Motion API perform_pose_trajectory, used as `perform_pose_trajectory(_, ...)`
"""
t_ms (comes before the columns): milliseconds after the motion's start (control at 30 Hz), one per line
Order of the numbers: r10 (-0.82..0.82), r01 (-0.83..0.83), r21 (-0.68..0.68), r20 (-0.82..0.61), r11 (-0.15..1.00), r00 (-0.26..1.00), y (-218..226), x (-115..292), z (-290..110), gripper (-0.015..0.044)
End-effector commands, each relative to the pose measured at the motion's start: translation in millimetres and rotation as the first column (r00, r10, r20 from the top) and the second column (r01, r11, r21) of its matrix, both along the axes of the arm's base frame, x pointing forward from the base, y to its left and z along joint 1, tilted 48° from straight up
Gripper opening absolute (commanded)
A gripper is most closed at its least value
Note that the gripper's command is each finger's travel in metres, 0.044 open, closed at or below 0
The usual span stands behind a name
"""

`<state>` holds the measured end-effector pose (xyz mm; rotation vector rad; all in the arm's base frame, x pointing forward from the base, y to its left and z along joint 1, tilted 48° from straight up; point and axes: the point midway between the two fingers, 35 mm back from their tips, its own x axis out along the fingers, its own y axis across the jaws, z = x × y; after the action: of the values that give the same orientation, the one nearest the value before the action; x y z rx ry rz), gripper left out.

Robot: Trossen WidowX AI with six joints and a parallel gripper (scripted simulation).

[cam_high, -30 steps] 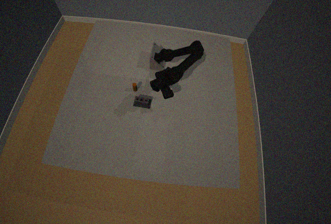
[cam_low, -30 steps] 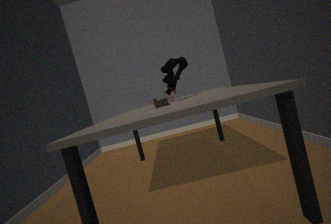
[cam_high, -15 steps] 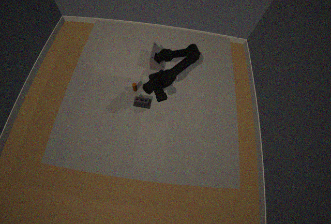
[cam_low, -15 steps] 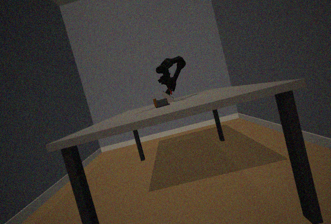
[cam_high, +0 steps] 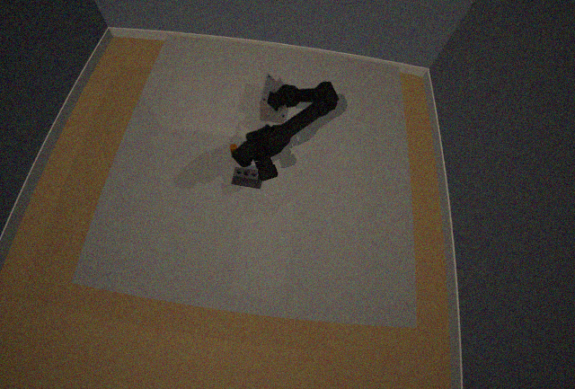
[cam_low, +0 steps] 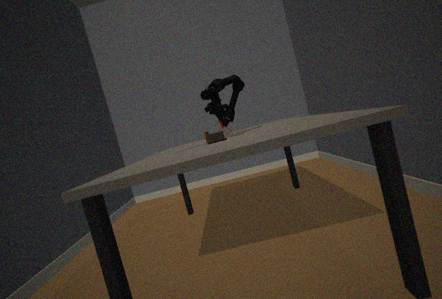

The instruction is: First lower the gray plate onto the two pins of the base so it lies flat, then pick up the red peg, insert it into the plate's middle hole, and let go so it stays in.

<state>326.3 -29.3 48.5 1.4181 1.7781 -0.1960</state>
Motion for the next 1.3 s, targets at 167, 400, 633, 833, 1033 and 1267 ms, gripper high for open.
perform_pose_trajectory(167, 0.003, -0.003, -0.006, 0.013, 1.000, 1.000, -18, 13, -20, 0.0000)
perform_pose_trajectory(400, 0.004, -0.004, -0.004, 0.015, 1.000, 1.000, -31, 20, -37, 0.0000)
perform_pose_trajectory(633, 0.004, -0.004, -0.003, 0.016, 1.000, 1.000, -35, 21, -42, 0.0000)
perform_pose_trajectory(833, 0.004, -0.004, -0.003, 0.016, 1.000, 1.000, -35, 21, -42, 0.0000)
perform_pose_trajectory(1033, 0.004, -0.004, -0.003, 0.016, 1.000, 1.000, -35, 21, -42, 0.0000)
perform_pose_trajectory(1267, 0.004, -0.004, -0.003, 0.016, 1.000, 1.000, -35, 19, -43, 0.0000)
